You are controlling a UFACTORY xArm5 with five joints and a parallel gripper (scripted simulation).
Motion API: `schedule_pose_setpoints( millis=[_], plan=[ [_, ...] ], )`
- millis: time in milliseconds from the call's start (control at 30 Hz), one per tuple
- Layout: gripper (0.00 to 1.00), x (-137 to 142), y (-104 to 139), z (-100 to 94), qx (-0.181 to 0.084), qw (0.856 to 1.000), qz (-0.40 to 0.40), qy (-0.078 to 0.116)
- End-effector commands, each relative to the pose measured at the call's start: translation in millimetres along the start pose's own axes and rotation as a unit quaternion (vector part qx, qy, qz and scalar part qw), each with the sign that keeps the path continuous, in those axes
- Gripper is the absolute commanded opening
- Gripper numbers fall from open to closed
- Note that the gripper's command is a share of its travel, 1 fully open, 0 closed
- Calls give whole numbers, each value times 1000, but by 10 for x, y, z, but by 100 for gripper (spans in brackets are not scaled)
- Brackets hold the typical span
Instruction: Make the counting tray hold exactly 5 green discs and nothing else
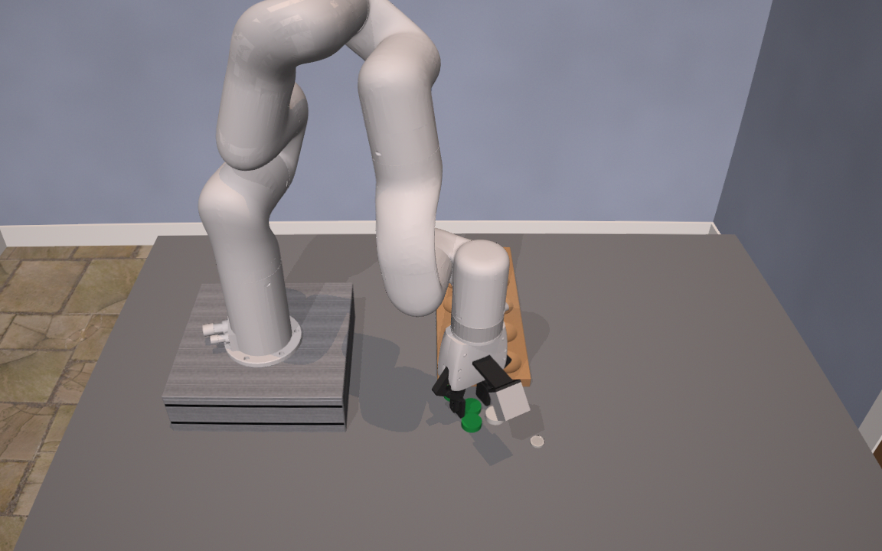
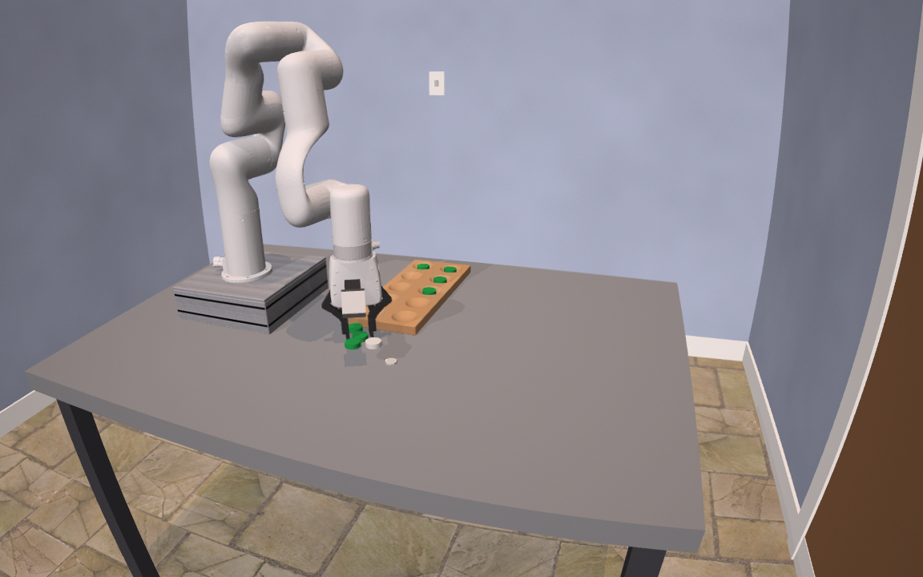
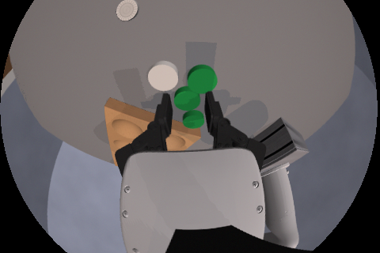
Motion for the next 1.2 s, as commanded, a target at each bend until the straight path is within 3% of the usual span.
schedule_pose_setpoints(
  millis=[0, 100, 133, 1167],
  plan=[
    [47, -7, -11, 1, 1, 1000, 0, -1],
    [47, -7, -11, 2, 1, 1000, 0, -1],
    [0, -7, -11, 2, 1, 1000, 0, -1],
    [0, -7, -11, 2, 1, 1000, 0, -1]
  ],
)
Point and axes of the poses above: the point where the finger pads meet when closed, its own z axis out along the fingers, its own x axis across the jaws, y = z × x, the point moved 3 cm from there along -z, back along the fingers, and after that the axes turned 15 degrees about -z, right-handed, at the moved point
